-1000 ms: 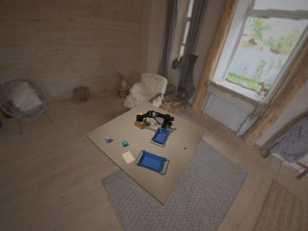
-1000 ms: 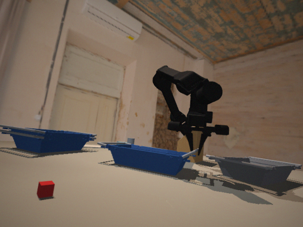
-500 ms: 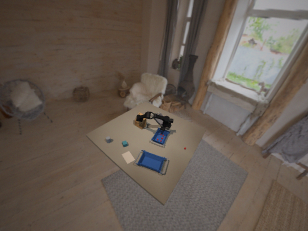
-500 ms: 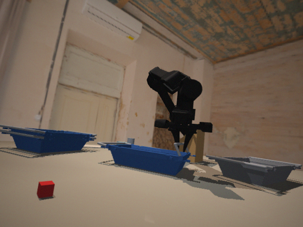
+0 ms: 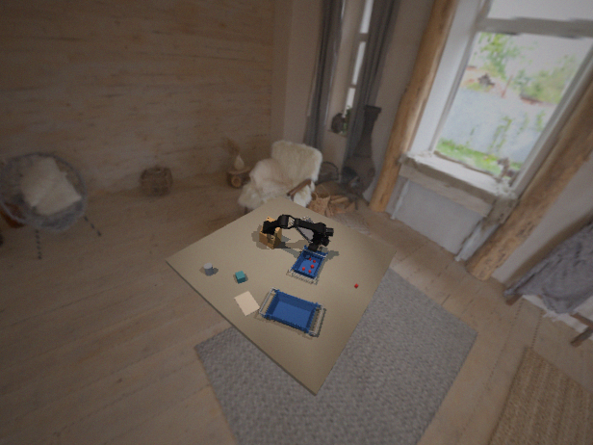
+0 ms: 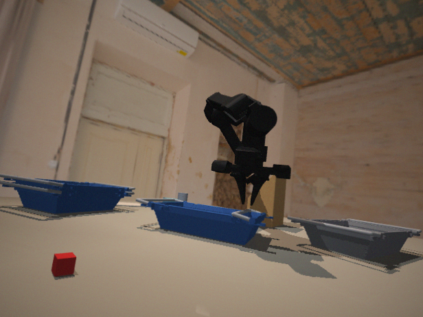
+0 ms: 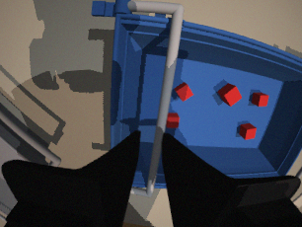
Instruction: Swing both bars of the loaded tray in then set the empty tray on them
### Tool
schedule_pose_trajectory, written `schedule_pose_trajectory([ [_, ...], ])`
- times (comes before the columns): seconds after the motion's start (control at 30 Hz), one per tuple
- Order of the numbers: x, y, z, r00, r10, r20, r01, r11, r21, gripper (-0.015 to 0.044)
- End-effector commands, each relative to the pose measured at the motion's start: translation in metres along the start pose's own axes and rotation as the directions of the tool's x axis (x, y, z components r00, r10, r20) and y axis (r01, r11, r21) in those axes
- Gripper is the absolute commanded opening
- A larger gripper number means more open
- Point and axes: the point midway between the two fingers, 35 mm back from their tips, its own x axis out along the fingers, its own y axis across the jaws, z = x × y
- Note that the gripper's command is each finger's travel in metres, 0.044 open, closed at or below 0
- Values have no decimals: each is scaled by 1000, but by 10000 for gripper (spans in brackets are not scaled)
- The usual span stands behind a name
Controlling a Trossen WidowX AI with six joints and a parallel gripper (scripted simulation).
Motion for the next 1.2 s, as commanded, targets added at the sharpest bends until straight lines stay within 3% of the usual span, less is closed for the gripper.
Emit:
schedule_pose_trajectory([
  [0.0,-16,1,2,1000,5,11,-5,1000,8,80],
  [0.93,-9,2,1,1000,1,12,-1,1000,-1,80],
  [1.03,-24,3,5,1000,2,17,-2,1000,-13,80],
  [1.17,-70,4,9,1000,4,29,-3,999,-49,80],
])
